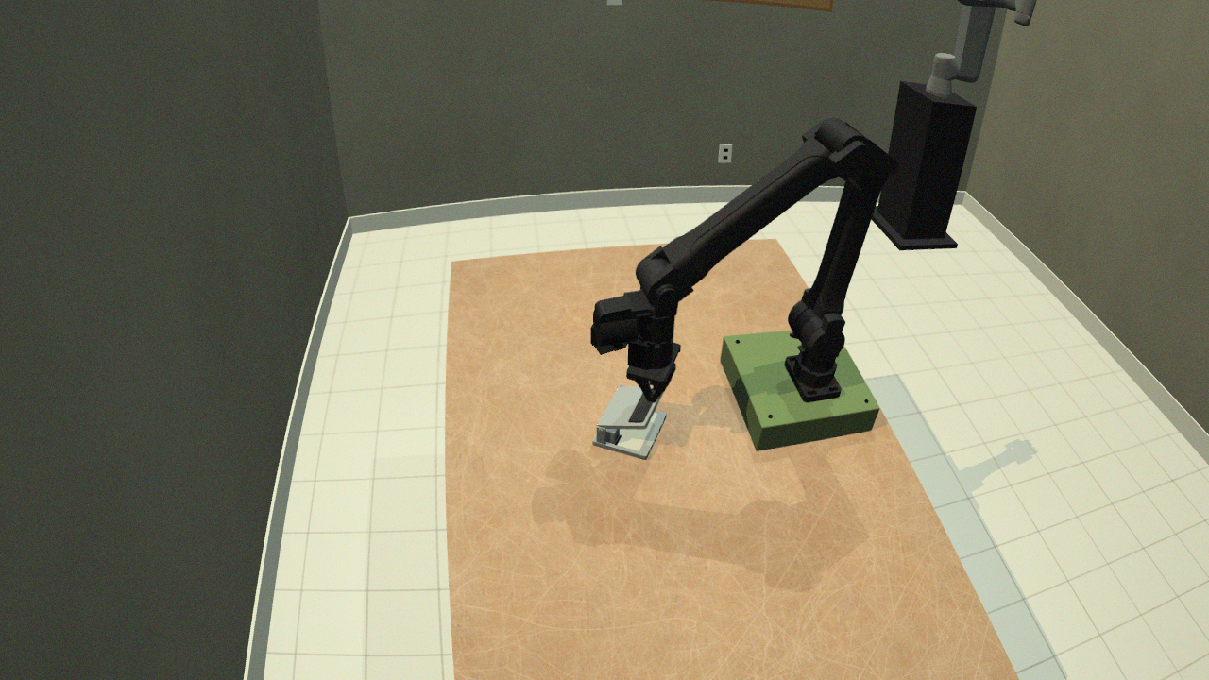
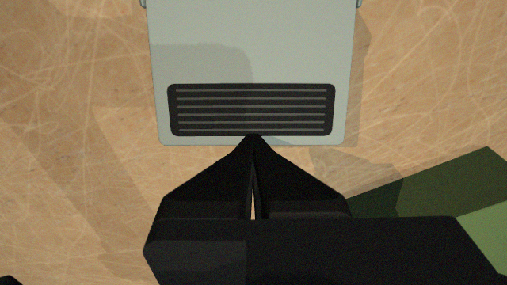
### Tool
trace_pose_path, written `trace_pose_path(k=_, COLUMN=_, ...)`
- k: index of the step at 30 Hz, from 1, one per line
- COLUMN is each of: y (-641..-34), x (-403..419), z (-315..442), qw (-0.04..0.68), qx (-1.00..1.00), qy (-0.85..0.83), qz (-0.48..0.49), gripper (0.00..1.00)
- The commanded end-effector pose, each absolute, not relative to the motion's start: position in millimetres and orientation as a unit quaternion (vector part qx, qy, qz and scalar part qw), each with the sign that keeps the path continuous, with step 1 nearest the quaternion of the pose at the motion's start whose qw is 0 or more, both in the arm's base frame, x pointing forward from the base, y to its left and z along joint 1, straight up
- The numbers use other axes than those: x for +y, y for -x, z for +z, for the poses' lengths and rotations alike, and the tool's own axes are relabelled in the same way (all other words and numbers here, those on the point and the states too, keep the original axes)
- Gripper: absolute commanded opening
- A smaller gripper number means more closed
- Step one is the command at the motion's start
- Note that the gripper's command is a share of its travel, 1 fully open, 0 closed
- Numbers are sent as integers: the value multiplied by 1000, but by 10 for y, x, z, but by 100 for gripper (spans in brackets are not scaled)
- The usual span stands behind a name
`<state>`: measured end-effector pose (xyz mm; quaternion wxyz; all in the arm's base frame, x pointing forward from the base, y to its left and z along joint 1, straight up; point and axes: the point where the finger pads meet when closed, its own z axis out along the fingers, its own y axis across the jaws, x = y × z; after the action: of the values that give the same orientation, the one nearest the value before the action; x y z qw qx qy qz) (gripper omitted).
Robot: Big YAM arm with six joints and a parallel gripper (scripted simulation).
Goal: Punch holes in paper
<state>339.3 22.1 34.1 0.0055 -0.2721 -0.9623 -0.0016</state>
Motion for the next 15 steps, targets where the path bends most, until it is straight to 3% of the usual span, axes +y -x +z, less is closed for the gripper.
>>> trace_pose_path(k=1, y=-3496, x=267, z=420, qw=-15, qx=-962, qy=271, qz=-8, gripper=0)
trace_pose_path(k=15, y=-3505, x=269, z=433, qw=-17, qx=-962, qy=271, qz=-8, gripper=0)
